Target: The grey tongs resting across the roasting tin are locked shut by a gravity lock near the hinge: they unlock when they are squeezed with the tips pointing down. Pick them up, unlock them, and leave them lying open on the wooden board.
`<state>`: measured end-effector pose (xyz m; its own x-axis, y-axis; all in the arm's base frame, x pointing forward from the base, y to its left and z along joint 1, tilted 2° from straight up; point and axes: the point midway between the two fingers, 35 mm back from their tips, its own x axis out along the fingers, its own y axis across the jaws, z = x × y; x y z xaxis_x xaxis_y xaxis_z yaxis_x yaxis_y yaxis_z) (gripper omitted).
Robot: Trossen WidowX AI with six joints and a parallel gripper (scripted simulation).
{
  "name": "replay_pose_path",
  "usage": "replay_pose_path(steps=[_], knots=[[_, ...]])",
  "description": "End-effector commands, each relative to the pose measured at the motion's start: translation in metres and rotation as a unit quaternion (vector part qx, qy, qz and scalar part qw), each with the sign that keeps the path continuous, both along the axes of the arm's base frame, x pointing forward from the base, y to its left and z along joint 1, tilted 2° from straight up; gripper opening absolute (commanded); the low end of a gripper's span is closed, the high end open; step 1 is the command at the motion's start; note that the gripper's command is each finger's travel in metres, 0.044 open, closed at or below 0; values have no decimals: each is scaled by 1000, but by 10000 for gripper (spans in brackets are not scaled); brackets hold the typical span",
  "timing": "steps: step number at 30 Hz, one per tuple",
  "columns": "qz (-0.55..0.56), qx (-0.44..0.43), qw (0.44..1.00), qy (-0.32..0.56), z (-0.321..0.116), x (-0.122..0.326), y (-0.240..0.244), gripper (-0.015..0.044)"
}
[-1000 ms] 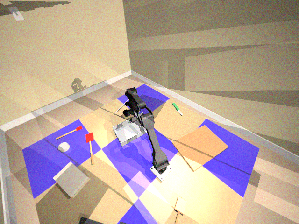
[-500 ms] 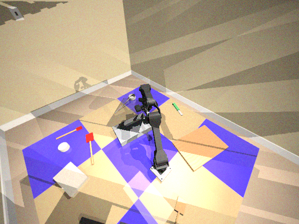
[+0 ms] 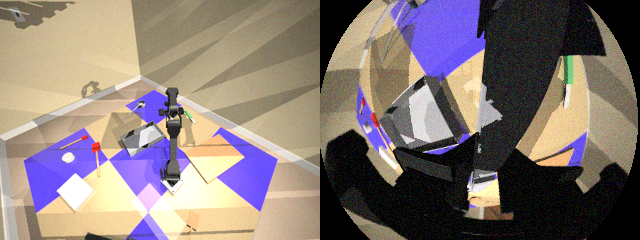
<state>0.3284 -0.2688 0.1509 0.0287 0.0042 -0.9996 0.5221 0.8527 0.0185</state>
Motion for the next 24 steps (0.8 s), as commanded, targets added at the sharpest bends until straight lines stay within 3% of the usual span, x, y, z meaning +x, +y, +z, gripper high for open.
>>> replay_pose_path(steps=[1, 13, 24], knots=[[-48, -1, 999, -3, 10, -28, -23, -150], [-156, 2, 988, -2, 22, -98, -69, -150], [-186, 1, 983, -2, 22, -122, -80, -150]])
